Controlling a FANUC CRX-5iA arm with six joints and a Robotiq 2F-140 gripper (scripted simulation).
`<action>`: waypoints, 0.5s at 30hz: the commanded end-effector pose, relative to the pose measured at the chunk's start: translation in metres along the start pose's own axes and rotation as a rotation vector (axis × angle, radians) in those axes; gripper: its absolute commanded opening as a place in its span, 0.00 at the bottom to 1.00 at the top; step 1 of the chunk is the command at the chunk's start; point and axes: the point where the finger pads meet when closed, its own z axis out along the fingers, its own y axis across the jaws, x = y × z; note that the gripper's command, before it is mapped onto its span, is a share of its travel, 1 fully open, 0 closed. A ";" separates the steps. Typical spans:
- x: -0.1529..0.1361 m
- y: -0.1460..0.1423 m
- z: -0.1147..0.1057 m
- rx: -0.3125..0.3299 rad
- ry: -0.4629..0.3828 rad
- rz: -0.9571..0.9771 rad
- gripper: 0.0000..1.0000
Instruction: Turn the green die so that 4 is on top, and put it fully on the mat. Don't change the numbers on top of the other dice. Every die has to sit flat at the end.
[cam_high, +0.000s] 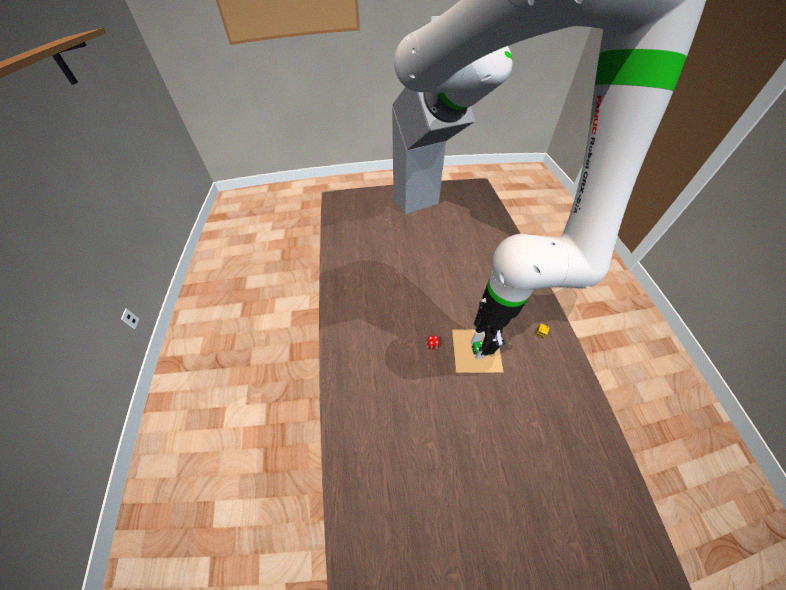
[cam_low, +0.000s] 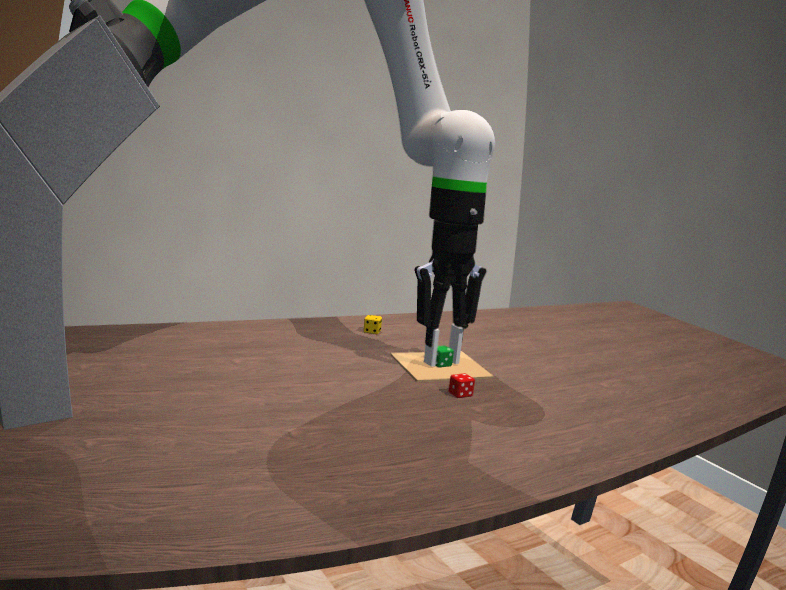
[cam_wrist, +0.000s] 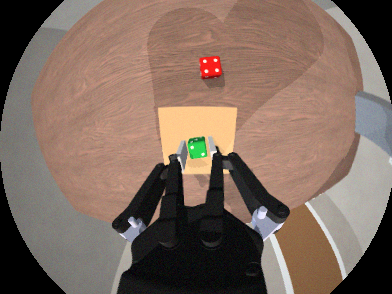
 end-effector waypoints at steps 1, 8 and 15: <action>0.000 0.000 0.000 0.000 0.000 0.000 0.35; 0.000 0.000 -0.003 0.000 0.000 0.000 0.35; 0.000 0.000 -0.019 0.000 0.000 0.000 0.35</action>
